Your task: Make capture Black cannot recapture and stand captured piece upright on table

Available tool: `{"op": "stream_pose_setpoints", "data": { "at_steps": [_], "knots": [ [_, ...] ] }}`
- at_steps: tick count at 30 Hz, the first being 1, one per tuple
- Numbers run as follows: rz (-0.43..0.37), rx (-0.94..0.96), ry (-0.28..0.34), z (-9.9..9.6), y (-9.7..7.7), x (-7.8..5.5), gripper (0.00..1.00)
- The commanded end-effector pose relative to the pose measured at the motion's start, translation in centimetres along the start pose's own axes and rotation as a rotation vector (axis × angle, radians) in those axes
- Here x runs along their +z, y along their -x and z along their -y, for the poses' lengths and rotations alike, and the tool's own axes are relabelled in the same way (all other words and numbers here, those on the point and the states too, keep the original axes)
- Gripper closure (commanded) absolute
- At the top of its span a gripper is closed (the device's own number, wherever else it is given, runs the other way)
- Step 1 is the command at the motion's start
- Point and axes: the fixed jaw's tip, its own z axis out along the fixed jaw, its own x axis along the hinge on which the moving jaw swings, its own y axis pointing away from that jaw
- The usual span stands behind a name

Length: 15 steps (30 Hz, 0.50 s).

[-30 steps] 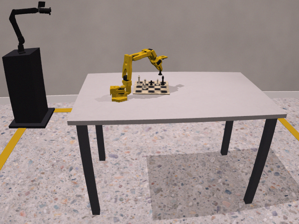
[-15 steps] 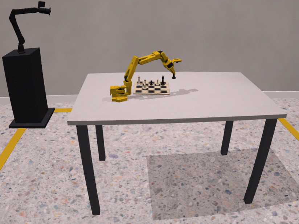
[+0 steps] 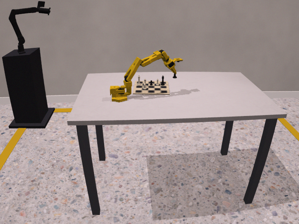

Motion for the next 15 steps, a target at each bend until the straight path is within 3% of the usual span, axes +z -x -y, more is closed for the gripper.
{"op": "stream_pose_setpoints", "data": {
  "at_steps": [1, 15],
  "knots": [
    [-0.021, 0.001, -0.003, 0.22, -0.25, 0.31, 1.0],
    [-0.021, -0.001, -0.002, 0.17, -0.31, 0.4, 1.0]
  ]
}}
